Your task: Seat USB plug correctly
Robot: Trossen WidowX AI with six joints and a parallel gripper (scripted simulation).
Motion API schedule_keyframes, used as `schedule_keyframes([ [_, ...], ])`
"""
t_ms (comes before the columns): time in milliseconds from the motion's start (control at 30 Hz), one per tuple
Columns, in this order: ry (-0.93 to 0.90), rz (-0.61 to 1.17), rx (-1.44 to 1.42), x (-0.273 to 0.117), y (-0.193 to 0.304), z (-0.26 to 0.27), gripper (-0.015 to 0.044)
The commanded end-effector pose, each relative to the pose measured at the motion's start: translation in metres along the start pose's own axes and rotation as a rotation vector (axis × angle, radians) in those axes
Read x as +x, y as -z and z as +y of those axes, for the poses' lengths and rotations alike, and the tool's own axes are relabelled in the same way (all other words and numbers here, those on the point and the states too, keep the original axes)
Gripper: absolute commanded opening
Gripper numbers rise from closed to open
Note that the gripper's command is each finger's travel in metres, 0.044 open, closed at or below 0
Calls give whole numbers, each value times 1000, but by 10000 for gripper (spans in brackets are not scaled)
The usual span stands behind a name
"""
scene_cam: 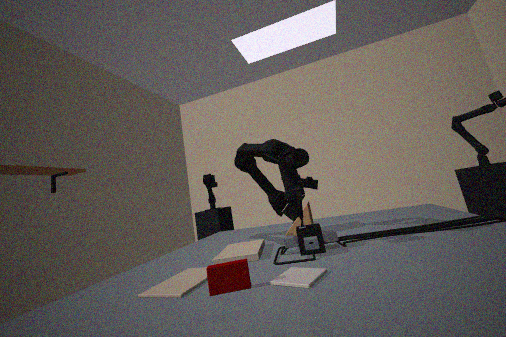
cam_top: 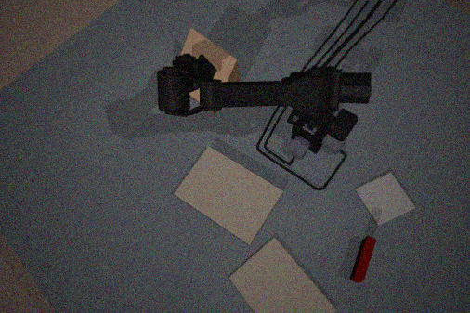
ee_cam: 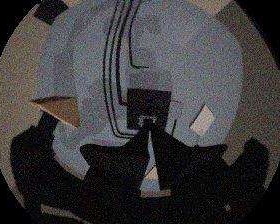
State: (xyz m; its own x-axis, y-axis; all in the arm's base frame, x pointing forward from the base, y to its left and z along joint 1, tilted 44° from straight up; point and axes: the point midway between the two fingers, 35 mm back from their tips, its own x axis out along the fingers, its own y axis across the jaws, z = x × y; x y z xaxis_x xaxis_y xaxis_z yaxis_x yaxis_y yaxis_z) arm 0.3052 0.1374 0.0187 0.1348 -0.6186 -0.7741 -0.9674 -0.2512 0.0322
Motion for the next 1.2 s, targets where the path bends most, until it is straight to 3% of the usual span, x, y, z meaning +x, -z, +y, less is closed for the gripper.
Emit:
schedule_keyframes([
  [0,-3,5,1,2,2,0,0],
  [267,-3,5,1,2,2,0,0],
  [400,0,0,0,0,0,0,95],
  [1167,1,0,0,-5,0,0,95],
])
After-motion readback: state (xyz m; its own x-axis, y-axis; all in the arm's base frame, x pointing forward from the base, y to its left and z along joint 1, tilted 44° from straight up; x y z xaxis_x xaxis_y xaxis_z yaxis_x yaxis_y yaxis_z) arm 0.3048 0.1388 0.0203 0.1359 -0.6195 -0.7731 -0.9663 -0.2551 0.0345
